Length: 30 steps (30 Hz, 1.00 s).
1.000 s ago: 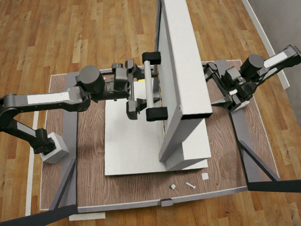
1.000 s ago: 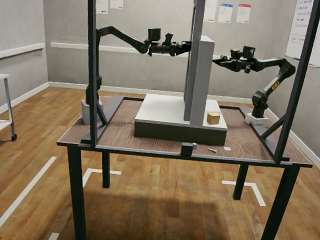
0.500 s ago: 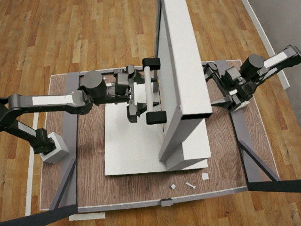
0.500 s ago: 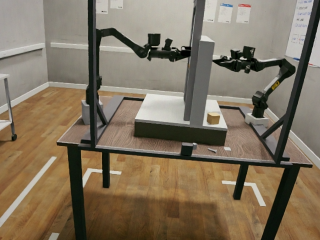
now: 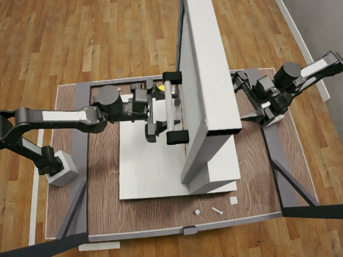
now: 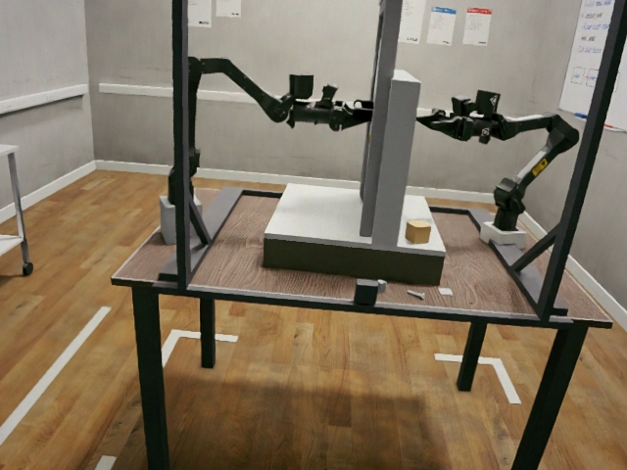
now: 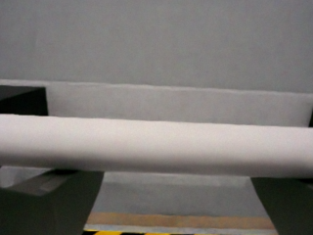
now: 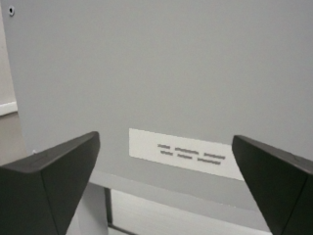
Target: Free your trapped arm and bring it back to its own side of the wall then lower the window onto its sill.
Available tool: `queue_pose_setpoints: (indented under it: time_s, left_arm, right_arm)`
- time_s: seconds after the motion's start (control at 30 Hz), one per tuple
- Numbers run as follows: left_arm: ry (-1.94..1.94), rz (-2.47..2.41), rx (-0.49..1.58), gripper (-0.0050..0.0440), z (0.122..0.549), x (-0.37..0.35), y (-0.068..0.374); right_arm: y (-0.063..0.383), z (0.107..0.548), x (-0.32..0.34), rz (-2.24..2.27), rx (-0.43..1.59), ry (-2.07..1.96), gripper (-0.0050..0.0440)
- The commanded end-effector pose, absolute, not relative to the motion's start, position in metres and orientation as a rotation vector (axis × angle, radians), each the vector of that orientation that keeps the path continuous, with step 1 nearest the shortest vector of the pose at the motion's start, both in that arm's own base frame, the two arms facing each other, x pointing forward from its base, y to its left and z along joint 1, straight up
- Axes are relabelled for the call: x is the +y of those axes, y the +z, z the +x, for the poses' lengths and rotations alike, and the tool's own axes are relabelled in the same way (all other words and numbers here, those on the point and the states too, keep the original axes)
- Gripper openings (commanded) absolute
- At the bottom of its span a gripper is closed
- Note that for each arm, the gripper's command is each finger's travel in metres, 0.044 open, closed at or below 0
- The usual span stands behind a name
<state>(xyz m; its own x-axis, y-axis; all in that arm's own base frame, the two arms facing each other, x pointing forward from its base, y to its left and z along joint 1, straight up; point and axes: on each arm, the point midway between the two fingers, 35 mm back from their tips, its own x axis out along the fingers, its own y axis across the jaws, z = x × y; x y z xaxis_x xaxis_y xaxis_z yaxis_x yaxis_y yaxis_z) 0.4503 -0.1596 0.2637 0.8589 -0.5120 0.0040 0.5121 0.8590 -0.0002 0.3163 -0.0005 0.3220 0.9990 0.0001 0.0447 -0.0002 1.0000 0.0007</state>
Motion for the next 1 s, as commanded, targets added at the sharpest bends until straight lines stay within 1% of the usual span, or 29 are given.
queue_pose_setpoints:
  time_s: [0.0, 0.07, 0.1, 0.2, 0.4, 0.6, 0.8, 0.93, 0.97]
  left_arm:
    - [-0.534, 0.000, -0.153, 0.0400, 0.445, -0.160, 0.314]
    - [-0.535, 0.004, -0.146, 0.0400, 0.446, -0.160, 0.308]
    - [-0.535, 0.002, -0.110, 0.0400, 0.448, -0.160, 0.285]
    - [-0.535, 0.003, -0.125, 0.0400, 0.448, -0.160, 0.284]
    - [-0.535, -0.003, -0.153, 0.0400, 0.447, -0.160, 0.299]
    - [-0.535, -0.003, -0.153, 0.0400, 0.447, -0.160, 0.299]
    - [-0.534, 0.005, -0.147, 0.0400, 0.447, -0.160, 0.281]
    - [-0.542, 0.008, -0.116, 0.0400, 0.446, -0.161, 0.261]
    - [-0.540, 0.007, -0.143, 0.0400, 0.447, -0.161, 0.277]
  right_arm:
    - [0.335, 0.315, -0.002, 0.001, -0.075, -0.004, 0.0400]
    - [0.335, 0.315, -0.002, 0.001, -0.075, -0.004, 0.0400]
    - [0.335, 0.315, -0.002, 0.001, -0.075, -0.004, 0.0400]
    - [0.335, 0.315, -0.002, 0.001, -0.075, -0.004, 0.0400]
    - [0.335, 0.315, -0.002, 0.001, -0.075, -0.004, 0.0400]
    - [0.335, 0.315, -0.002, 0.001, -0.075, -0.004, 0.0400]
    - [0.335, 0.315, -0.002, 0.001, -0.075, -0.004, 0.0400]
    - [0.335, 0.315, -0.002, 0.001, -0.075, -0.004, 0.0400]
    - [0.335, 0.315, -0.002, 0.001, -0.075, -0.004, 0.0400]
